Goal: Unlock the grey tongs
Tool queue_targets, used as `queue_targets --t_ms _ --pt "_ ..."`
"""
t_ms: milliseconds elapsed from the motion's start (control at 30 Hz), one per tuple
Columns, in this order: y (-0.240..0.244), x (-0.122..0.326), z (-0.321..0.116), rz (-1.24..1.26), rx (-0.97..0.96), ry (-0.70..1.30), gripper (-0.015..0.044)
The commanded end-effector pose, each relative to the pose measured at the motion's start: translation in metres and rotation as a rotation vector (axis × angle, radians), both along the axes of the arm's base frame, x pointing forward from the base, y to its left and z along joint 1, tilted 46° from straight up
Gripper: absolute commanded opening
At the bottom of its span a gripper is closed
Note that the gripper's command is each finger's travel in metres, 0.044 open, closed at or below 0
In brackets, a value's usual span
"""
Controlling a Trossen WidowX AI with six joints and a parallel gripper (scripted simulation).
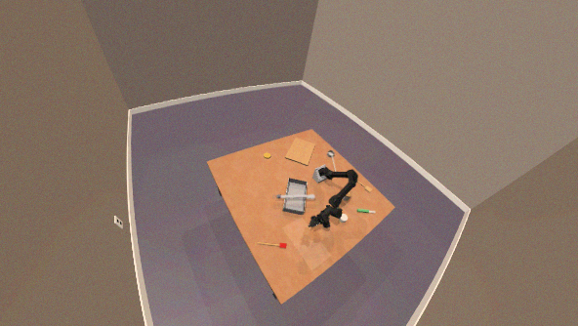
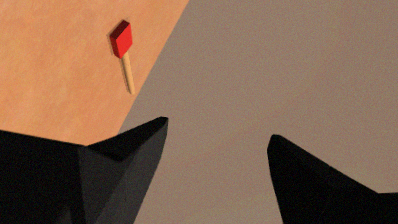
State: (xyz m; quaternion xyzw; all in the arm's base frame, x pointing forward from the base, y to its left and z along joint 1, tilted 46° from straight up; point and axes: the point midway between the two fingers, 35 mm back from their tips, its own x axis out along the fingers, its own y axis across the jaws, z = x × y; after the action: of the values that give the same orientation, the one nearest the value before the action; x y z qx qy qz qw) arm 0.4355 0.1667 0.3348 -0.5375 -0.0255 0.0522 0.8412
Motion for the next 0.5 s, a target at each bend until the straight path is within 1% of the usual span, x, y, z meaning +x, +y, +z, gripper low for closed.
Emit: queue_targets --t_ms 0,167,300,367,467 --pt "-0.025 0.025 -0.044 0.06 -0.204 0.128 0.026" --pt "-0.063 0.041 -0.108 0.21 -0.413 0.317 0.026" --pt "-0.105 0.039 -0.163 0.357 -0.502 0.461 0.026" --pt "-0.127 0.032 -0.19 0.449 -0.511 0.526 0.026" --pt "-0.16 0.012 -0.221 0.564 -0.455 0.6 0.026"
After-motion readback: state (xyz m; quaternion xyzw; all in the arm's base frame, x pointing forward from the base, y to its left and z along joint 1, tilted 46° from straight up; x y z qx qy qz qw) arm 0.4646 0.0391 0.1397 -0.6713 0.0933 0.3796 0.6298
